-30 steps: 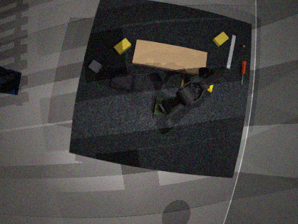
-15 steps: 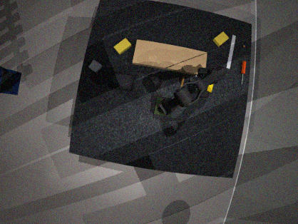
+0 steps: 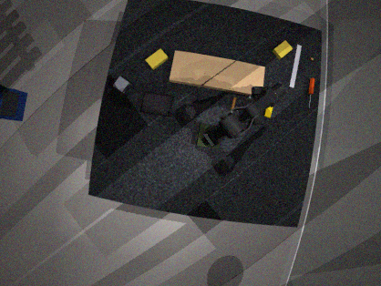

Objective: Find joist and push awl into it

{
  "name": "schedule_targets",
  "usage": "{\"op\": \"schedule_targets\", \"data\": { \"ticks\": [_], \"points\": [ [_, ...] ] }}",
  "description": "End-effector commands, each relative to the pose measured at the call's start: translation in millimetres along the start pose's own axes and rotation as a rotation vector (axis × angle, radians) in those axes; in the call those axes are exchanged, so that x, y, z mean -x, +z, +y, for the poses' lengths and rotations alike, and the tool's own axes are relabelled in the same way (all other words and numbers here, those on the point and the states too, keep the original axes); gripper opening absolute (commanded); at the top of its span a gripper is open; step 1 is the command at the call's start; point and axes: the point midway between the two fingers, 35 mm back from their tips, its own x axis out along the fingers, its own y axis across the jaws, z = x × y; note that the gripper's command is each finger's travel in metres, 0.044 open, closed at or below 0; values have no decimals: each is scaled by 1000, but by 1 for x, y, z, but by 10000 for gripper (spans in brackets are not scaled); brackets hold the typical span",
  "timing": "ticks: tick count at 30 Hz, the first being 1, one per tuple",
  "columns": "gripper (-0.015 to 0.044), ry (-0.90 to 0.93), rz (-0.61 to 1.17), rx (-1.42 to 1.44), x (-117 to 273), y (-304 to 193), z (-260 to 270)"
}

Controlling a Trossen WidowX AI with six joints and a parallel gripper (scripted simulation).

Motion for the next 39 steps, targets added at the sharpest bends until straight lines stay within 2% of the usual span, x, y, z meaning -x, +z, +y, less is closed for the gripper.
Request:
{"op": "schedule_targets", "data": {
  "ticks": [1, 39],
  "points": [
    [0, -1, 33, -3, 2, 0, 0],
    [0, 0, 249, -6, 0, 6, -1]
  ]
}}
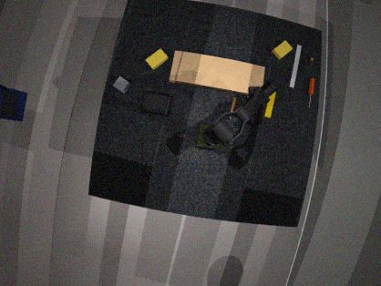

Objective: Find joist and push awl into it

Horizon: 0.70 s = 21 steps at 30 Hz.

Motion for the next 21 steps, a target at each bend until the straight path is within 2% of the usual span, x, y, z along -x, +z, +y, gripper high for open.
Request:
{"op": "schedule_targets", "data": {
  "ticks": [1, 21],
  "points": [
    [0, -3, 36, -6, 2, -1, -1],
    [0, -2, 150, -6, 1, 2, -1]
  ]
}}
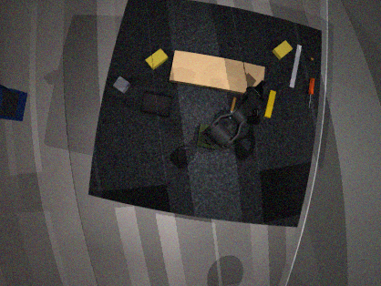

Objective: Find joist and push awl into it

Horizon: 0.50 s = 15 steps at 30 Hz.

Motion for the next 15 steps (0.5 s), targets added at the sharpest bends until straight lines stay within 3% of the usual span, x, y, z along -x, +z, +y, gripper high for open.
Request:
{"op": "schedule_targets", "data": {
  "ticks": [1, 15],
  "points": [
    [0, -3, 39, -6, 2, -2, -1],
    [0, -5, 132, -10, 2, 1, -1]
  ]
}}
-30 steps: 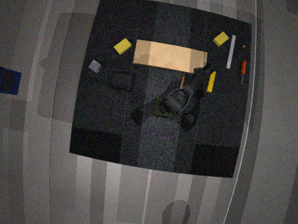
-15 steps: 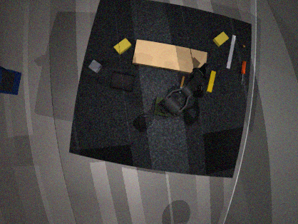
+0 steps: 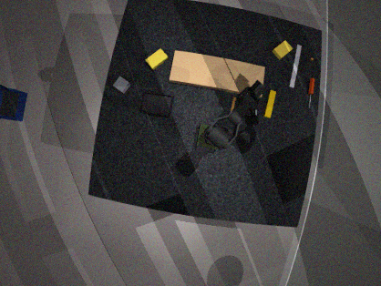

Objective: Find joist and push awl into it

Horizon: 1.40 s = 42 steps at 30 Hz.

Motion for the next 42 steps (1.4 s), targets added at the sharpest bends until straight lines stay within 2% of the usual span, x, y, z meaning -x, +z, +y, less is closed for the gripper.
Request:
{"op": "schedule_targets", "data": {
  "ticks": [1, 42],
  "points": [
    [0, -4, 34, -8, 2, -2, -1],
    [0, -2, 284, -7, -1, 5, -2]
  ]
}}
